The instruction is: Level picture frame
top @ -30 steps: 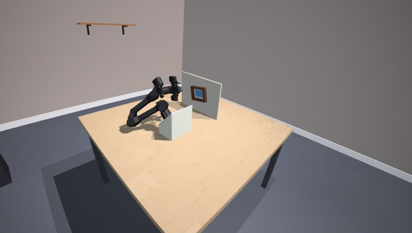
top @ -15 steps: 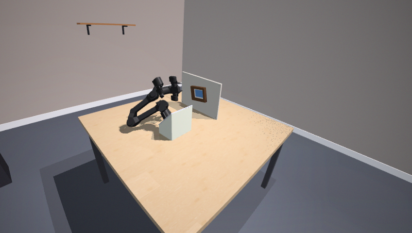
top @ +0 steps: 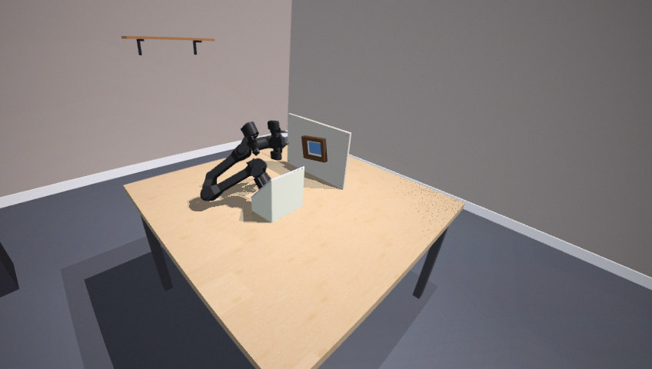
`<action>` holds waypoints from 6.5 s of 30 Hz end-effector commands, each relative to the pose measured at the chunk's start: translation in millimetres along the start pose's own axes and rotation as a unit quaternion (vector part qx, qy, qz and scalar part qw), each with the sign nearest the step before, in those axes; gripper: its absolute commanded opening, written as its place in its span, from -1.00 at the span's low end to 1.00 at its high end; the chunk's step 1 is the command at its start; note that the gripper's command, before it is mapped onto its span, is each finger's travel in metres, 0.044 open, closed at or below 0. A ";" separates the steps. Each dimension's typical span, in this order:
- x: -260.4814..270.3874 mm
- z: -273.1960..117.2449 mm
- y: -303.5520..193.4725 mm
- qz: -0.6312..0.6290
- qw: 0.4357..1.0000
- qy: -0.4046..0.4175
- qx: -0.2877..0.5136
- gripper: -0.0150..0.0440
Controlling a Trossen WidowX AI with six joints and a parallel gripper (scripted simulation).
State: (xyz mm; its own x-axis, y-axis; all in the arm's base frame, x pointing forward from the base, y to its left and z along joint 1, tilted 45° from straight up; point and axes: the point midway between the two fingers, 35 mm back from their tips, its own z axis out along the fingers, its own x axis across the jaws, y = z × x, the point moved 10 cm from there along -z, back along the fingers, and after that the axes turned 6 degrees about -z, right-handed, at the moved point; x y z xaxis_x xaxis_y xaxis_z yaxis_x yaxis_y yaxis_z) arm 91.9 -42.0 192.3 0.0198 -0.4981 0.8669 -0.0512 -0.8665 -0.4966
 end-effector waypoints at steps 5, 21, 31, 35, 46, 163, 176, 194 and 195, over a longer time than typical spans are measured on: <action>-0.2 0.0 -0.1 0.001 1.000 -0.001 0.002 0.39; -0.1 0.9 0.3 0.000 1.000 0.000 0.000 0.39; -20.1 47.1 -2.3 0.001 1.000 0.005 -0.013 0.39; -36.6 59.4 -10.7 0.002 1.000 0.009 -0.018 0.39; -39.6 60.9 -12.4 0.002 1.000 0.010 -0.019 0.39; -32.2 180.7 -7.7 0.002 1.000 0.012 -0.017 -0.49; -30.9 180.6 -7.5 0.002 1.000 0.012 -0.017 -0.49; -30.9 180.6 -6.2 0.002 1.000 0.012 -0.017 -0.49; -30.9 180.6 -6.2 0.002 1.000 0.012 -0.017 -0.49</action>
State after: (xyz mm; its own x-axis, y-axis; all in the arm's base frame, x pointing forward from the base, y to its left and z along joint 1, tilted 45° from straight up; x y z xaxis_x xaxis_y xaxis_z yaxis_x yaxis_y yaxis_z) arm 272.0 -26.4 160.3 0.0027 -0.4983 0.8670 -0.0850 -0.8640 -0.4963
